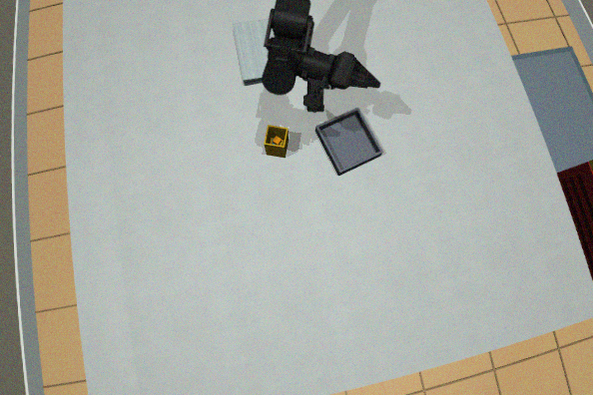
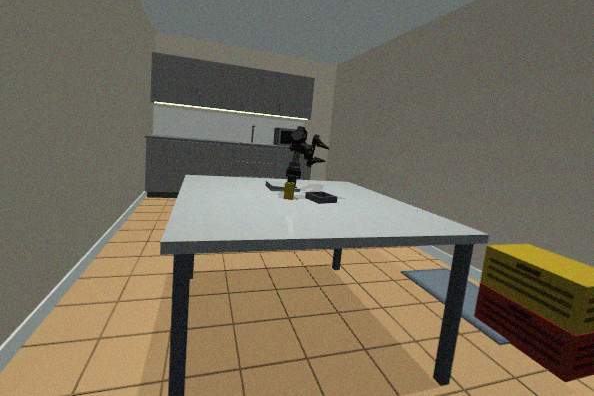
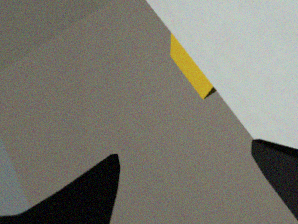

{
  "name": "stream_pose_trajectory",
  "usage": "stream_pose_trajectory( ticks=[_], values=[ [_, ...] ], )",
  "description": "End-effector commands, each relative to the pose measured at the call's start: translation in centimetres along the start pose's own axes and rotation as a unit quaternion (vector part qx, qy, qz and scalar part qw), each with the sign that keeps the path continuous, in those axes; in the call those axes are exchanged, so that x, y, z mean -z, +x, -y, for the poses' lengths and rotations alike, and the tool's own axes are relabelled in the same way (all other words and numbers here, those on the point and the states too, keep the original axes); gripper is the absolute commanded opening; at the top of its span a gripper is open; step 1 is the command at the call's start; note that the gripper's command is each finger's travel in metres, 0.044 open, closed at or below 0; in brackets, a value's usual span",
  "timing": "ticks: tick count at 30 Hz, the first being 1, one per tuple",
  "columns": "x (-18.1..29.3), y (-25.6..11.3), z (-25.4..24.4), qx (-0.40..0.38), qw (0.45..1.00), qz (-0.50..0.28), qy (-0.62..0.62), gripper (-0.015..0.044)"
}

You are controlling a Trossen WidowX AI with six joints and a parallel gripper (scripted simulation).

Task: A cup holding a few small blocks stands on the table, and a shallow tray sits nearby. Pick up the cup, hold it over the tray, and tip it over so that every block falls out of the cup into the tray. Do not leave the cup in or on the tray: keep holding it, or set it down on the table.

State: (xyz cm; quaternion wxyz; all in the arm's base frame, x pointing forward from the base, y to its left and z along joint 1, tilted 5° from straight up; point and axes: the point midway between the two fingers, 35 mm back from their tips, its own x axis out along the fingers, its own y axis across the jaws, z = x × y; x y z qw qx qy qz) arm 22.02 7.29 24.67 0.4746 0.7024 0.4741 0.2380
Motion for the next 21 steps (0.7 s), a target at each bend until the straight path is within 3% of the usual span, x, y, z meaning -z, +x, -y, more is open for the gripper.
stream_pose_trajectory(
  ticks=[1,11,21],
  values=[
    [0.0,0.0,0.1,0.002,1.000,0.004,-0.004,0.0426],
    [-3.3,-2.1,4.2,0.128,0.949,0.195,-0.214,0.0440],
    [-6.3,-7.3,7.5,0.305,0.796,0.354,-0.384,0.0440]
  ],
)
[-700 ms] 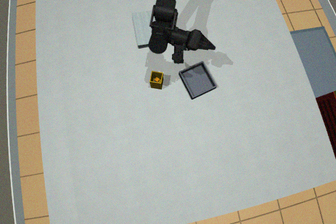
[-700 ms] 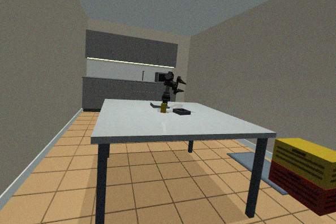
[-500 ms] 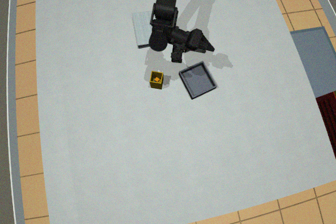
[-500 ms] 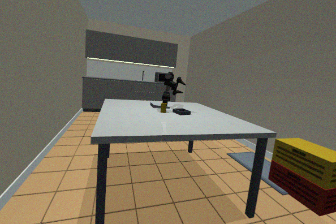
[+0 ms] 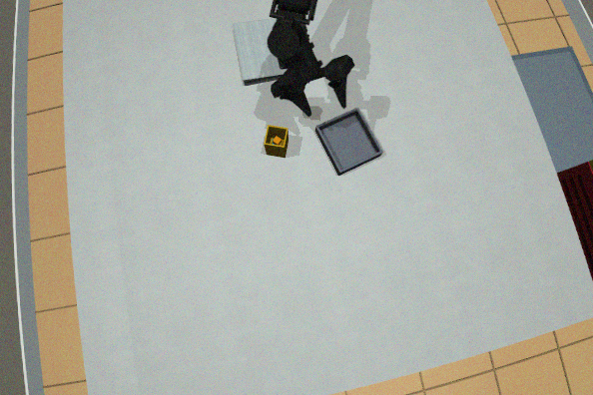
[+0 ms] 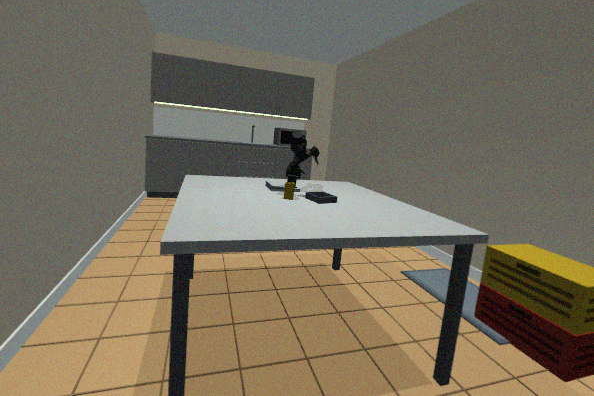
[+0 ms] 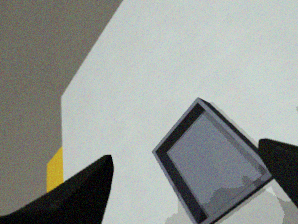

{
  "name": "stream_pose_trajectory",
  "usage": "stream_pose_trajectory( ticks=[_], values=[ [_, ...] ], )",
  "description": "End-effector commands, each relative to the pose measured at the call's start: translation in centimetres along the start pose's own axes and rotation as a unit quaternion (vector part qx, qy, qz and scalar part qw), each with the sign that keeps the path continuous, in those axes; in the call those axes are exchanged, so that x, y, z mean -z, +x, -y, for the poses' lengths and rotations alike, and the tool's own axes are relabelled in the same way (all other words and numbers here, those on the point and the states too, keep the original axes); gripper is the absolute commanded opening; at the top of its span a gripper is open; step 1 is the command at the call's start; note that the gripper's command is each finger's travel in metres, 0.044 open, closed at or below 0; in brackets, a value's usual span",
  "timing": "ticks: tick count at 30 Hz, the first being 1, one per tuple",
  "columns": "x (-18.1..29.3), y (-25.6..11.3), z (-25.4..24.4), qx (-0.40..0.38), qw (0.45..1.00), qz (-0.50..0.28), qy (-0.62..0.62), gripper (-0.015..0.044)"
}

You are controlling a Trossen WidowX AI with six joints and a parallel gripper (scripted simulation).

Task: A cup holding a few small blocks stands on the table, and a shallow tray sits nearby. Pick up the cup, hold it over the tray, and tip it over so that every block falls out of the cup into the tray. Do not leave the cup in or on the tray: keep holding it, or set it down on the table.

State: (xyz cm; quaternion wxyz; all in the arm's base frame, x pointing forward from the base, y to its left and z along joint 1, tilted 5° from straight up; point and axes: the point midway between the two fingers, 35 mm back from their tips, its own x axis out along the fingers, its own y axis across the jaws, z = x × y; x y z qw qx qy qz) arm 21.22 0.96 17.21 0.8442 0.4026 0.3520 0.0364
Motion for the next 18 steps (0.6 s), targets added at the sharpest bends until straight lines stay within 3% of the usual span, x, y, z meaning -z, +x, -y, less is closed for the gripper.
stream_pose_trajectory(
  ticks=[1,9,18],
  values=[
    [-0.7,-0.9,3.1,0.095,0.989,0.065,-0.091,0.0440],
    [-1.9,-3.6,7.7,0.263,0.929,0.139,-0.219,0.0440],
    [-1.9,-3.7,7.8,0.267,0.928,0.140,-0.221,0.0440]
  ],
)
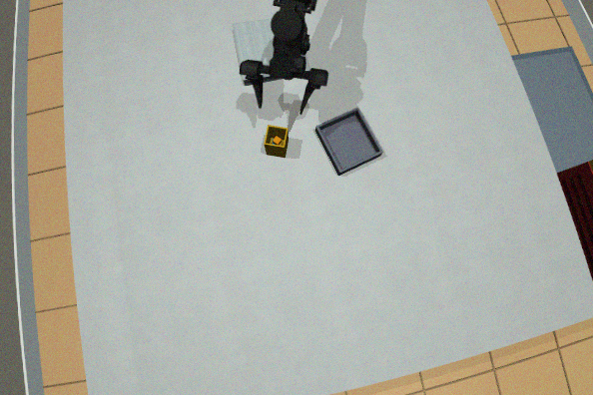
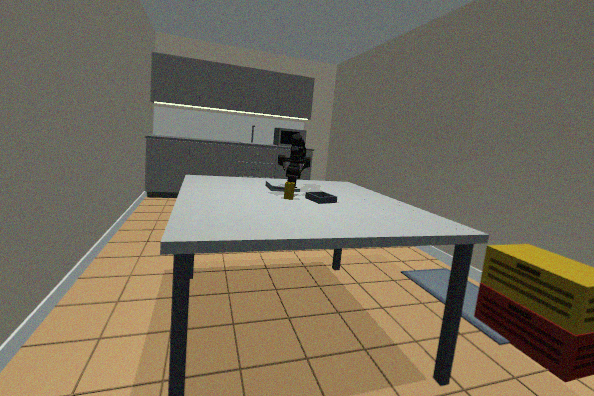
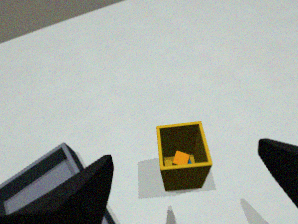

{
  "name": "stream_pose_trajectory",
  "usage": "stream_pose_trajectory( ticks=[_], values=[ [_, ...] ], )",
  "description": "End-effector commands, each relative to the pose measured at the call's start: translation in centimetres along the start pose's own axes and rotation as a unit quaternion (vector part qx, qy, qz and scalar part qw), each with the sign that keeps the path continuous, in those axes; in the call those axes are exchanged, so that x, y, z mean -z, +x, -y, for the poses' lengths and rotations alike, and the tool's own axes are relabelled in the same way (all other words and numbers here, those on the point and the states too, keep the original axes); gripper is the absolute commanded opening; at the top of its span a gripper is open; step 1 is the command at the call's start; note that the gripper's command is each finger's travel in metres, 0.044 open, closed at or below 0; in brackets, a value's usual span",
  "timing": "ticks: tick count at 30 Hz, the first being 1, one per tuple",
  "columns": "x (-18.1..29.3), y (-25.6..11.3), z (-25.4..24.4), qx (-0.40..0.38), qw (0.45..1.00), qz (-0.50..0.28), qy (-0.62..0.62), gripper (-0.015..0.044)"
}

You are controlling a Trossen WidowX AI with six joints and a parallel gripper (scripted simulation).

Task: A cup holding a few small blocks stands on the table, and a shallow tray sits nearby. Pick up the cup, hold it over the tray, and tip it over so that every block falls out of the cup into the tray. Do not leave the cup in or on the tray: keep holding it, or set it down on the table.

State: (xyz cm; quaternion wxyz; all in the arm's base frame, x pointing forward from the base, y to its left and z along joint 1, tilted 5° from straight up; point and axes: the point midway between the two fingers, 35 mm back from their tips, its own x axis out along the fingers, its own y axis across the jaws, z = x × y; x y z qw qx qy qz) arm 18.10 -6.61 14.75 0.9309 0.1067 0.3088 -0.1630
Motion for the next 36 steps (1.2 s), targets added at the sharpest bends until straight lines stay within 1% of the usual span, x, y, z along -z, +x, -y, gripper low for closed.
stream_pose_trajectory(
  ticks=[1,19,36],
  values=[
    [0.2,0.0,0.3,0.009,1.000,0.003,-0.006,0.0440],
    [5.7,4.0,0.4,0.009,1.000,0.003,-0.006,0.0440],
    [5.1,6.1,0.3,0.008,1.000,0.004,-0.006,0.0440]
  ],
)
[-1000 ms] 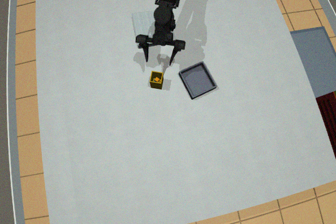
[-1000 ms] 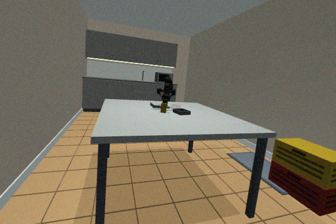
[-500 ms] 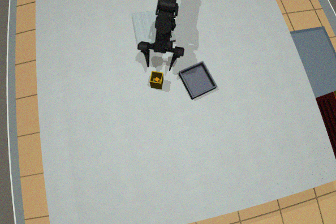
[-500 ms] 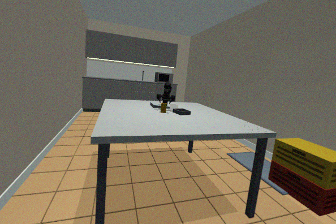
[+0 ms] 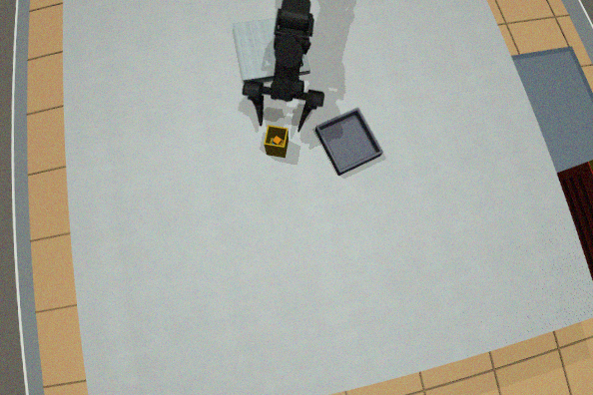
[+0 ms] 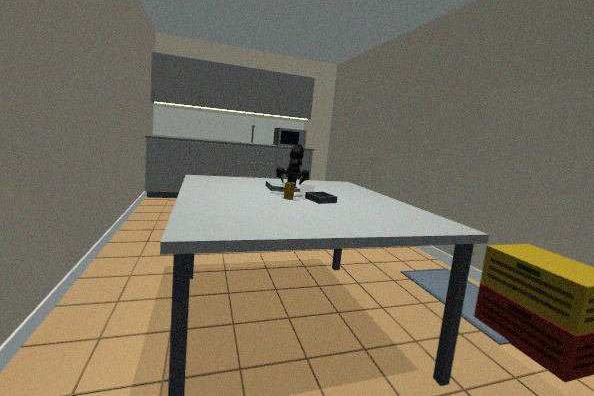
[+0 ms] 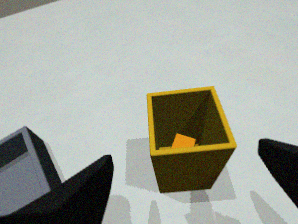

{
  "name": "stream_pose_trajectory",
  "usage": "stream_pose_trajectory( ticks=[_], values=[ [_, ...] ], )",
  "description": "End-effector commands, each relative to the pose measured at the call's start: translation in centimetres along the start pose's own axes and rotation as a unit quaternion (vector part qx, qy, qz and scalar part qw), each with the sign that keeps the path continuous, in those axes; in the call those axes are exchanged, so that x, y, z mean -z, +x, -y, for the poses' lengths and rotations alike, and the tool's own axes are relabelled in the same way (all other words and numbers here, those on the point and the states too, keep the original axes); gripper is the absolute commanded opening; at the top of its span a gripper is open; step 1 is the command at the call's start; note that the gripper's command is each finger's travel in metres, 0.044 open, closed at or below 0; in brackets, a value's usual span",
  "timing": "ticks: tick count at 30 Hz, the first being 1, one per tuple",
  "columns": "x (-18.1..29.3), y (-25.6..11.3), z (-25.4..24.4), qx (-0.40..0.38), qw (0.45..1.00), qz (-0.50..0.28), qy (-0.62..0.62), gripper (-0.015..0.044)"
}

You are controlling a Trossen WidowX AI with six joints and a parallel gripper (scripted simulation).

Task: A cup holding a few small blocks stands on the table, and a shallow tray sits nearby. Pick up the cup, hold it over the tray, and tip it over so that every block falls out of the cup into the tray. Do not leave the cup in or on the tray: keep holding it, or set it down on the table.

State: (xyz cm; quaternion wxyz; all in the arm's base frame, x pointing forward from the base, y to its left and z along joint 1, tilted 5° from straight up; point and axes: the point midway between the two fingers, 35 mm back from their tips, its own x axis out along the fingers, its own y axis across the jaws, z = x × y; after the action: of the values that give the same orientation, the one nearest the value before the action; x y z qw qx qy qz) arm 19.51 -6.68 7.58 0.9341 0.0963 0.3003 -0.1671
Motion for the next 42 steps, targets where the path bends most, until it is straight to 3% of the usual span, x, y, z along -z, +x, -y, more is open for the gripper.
stream_pose_trajectory(
  ticks=[1,42],
  values=[
    [0.3,0.8,0.1,0.003,1.000,-0.007,0.001,0.0440],
    [0.9,6.2,0.2,0.003,1.000,-0.005,0.001,0.0440]
  ],
)
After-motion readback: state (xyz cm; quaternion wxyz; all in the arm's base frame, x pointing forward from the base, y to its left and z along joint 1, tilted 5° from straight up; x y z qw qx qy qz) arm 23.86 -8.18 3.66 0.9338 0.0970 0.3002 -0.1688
